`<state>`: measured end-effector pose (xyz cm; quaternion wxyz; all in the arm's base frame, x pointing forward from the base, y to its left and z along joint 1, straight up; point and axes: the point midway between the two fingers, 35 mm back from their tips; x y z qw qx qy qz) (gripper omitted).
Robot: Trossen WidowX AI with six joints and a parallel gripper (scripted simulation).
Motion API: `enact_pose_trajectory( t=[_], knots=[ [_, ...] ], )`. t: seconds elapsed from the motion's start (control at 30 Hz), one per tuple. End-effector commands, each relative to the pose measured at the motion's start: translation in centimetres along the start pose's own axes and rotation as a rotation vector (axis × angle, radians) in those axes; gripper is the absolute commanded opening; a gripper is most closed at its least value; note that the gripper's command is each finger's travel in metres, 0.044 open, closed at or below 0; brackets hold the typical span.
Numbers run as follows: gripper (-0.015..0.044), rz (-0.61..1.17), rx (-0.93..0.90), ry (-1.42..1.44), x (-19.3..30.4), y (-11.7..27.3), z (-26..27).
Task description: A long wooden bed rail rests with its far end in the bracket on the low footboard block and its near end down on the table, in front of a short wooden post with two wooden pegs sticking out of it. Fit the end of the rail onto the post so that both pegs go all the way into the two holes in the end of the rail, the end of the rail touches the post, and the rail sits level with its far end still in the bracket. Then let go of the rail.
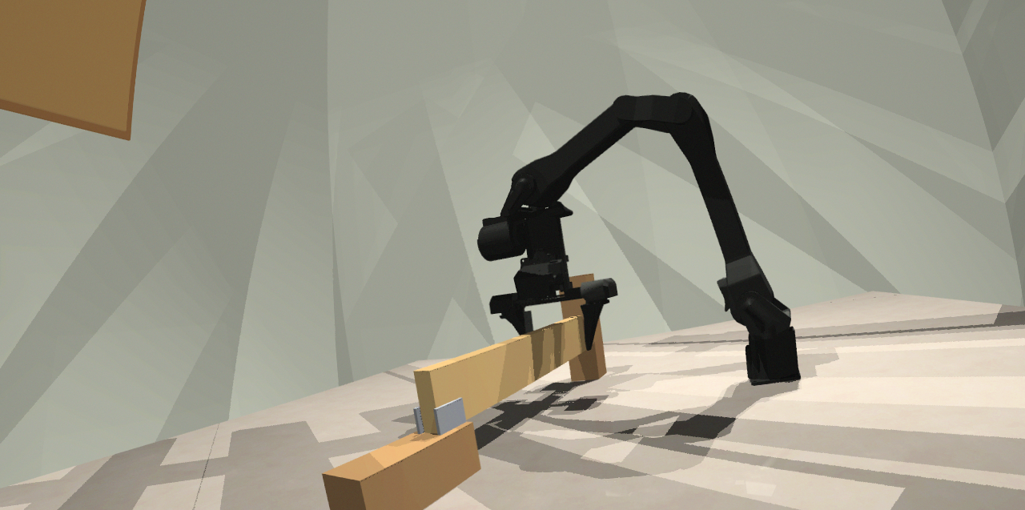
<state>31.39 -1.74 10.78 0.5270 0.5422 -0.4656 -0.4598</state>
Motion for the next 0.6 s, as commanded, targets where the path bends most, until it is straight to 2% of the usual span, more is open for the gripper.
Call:
enact_pose_trajectory(
  t=[0.0, 0.1, 0.57],
  knots=[
    [0.0440, 0.004, 0.003, -0.001, -1.4, 1.4, -0.2],
    [0.0440, 0.008, 0.003, -0.002, -3.0, 2.9, -0.3],
    [0.0440, 0.008, 0.003, -0.002, -3.0, 2.9, -0.3]
  ],
)
Point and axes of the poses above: the point midway between the two fingers, 35 mm back from their tips, its own y axis back along the fingers, its own z axis across the jaws, x = y × z, and after that the axes turned 5 degrees about y, right-handed
